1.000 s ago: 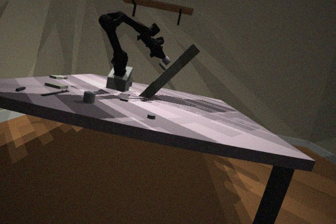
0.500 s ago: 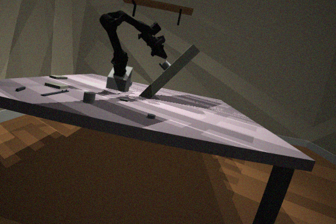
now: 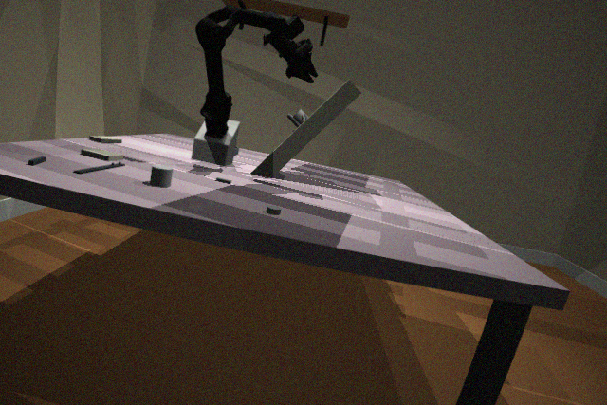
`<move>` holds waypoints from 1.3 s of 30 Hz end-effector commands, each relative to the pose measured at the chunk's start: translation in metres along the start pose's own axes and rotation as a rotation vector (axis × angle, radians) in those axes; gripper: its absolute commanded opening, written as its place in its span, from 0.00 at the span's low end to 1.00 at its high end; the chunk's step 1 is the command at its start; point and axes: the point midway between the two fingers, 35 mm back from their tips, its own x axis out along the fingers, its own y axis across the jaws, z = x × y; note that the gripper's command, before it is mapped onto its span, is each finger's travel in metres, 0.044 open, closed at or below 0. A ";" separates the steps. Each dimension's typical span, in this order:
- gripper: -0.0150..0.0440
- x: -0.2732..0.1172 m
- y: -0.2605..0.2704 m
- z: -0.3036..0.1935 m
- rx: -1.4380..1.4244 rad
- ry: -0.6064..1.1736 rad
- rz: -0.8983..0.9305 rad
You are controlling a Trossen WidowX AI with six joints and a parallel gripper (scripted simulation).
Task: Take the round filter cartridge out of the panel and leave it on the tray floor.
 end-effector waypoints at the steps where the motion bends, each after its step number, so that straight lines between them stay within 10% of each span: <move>1: 0.83 -0.021 -0.010 0.024 0.018 -0.013 -0.004; 13: 0.77 0.017 0.029 -0.088 0.330 0.413 0.069; 39: 0.77 0.050 0.034 -0.103 0.338 0.422 0.069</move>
